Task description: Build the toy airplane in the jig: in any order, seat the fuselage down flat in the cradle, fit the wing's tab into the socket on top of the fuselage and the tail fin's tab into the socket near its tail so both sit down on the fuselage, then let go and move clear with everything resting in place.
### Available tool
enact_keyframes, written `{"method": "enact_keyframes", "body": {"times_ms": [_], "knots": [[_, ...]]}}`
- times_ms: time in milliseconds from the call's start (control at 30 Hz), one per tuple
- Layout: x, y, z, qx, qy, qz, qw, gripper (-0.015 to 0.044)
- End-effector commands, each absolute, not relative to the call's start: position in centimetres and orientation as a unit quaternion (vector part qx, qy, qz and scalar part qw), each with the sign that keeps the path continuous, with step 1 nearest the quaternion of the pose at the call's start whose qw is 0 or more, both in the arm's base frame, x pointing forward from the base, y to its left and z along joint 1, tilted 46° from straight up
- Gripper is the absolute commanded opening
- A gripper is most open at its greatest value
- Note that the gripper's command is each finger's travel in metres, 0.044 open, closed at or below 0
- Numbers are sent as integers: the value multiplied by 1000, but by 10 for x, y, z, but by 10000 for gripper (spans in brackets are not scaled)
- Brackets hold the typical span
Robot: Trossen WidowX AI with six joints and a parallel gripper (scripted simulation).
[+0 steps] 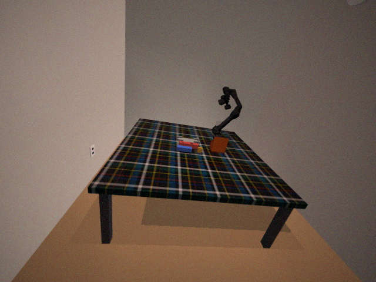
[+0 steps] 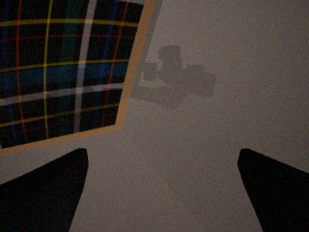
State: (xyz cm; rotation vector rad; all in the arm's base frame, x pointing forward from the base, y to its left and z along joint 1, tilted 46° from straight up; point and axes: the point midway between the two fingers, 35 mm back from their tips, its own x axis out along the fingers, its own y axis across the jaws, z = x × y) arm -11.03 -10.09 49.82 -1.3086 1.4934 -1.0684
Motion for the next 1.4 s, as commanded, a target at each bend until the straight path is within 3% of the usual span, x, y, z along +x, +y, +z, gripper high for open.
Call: {"method": "enact_keyframes", "body": {"times_ms": [0, 67, 467, 867, 1367], "knots": [[-110, -101, 498, -524, 598, -428, 429, 426], [-100, -105, 498, -533, 589, -419, 439, 440], [76, -148, 464, -526, 509, -327, 598, 440], [242, -105, 369, -455, 490, -216, 712, 440], [324, 17, 217, -372, 541, -130, 743, 440]]}}
